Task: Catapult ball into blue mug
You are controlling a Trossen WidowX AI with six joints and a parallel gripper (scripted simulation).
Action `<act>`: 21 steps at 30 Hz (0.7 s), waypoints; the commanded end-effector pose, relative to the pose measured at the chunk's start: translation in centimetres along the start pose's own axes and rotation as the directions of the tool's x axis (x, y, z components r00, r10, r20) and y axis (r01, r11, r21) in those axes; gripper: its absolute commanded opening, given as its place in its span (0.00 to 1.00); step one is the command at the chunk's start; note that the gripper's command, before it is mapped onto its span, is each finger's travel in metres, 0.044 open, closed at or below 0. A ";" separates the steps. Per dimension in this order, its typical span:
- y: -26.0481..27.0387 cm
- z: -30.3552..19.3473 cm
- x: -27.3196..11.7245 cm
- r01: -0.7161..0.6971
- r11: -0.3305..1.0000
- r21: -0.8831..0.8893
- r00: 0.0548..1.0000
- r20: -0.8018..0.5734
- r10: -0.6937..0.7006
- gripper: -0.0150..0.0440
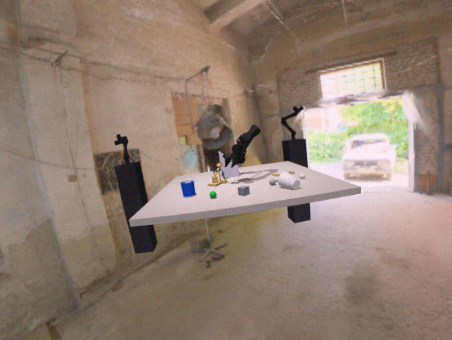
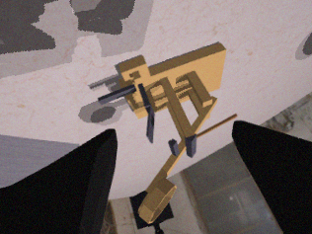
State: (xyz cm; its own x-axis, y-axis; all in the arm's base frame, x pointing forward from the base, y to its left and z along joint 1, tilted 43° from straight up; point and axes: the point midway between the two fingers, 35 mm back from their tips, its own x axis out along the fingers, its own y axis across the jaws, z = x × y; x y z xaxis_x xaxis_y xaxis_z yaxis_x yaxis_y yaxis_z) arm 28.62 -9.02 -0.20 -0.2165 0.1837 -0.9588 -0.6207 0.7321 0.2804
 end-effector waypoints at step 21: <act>-14.7 -1.3 -0.7 -0.099 0.775 0.624 0.919 0.356 -0.169 1.00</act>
State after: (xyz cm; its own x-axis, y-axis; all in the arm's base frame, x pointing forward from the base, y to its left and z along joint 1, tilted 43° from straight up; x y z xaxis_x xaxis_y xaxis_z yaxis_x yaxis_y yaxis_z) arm 36.19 -19.00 -3.10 0.1255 0.2759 -0.9530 -0.0687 0.9607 0.2690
